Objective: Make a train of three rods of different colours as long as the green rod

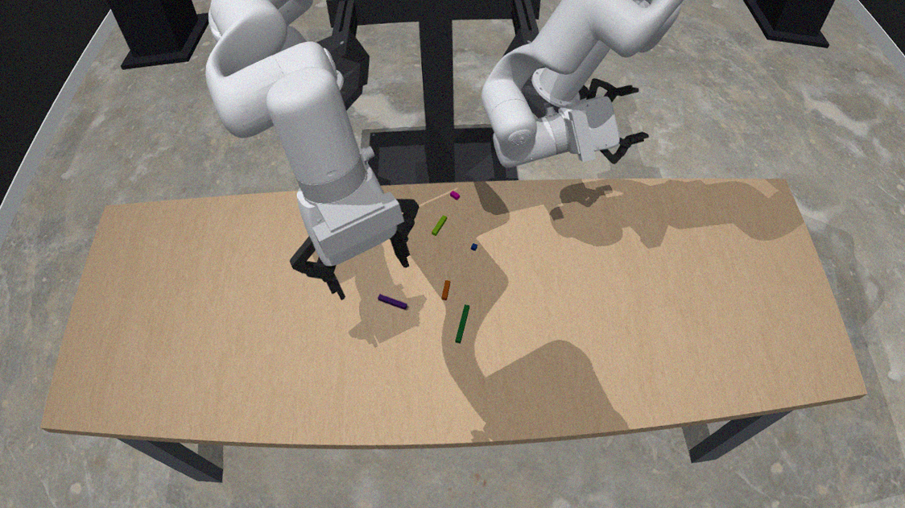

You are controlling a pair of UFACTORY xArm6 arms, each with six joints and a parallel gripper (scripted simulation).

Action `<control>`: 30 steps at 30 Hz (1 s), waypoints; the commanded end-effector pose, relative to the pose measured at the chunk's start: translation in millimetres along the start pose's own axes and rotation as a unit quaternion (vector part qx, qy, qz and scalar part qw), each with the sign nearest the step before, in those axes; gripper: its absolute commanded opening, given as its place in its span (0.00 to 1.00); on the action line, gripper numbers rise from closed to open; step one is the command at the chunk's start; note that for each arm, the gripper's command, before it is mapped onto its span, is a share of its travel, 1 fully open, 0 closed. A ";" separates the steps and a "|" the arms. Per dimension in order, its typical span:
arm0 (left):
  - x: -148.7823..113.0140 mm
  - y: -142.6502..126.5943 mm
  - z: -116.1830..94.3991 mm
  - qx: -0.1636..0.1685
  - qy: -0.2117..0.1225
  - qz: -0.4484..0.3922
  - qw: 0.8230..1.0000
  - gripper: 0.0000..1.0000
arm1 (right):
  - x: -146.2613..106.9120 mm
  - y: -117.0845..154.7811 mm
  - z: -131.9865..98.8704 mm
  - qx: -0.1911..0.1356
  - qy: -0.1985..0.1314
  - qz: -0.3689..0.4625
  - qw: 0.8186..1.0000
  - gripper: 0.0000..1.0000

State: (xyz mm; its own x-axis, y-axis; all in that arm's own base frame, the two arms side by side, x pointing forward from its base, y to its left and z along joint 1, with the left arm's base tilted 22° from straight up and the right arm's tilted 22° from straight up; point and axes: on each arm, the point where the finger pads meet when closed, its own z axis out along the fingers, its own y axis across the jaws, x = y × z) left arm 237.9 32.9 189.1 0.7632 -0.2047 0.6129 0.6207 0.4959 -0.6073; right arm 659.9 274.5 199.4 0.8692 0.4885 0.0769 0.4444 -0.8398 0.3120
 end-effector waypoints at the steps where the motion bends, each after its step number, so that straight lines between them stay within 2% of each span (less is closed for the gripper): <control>1: 0.6 -0.3 -0.3 0.000 -0.001 -0.001 1.000 1.00 | 1.2 0.2 -3.3 0.000 0.003 0.000 1.000 1.00; 22: 0.2 0.1 0.5 0.000 -0.004 0.002 1.000 1.00 | -0.4 -4.0 1.7 -0.002 0.000 -0.012 1.000 1.00; 26: -1.9 1.7 3.9 0.002 -0.019 0.015 1.000 1.00 | -8.8 -20.0 20.7 -0.007 -0.010 -0.057 0.998 1.00; 30: -6.7 5.0 11.2 0.005 -0.052 0.042 0.998 1.00 | -15.0 -29.1 31.4 -0.009 -0.016 -0.083 0.996 1.00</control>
State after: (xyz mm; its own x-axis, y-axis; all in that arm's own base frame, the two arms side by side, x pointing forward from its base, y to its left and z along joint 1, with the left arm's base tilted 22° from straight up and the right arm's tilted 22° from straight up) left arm 235.7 39.6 188.1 0.7787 -0.1404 0.6115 0.5866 0.5084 -0.6304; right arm 646.5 280.8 168.4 0.8217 0.5699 -0.0013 0.5390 -0.7763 0.3269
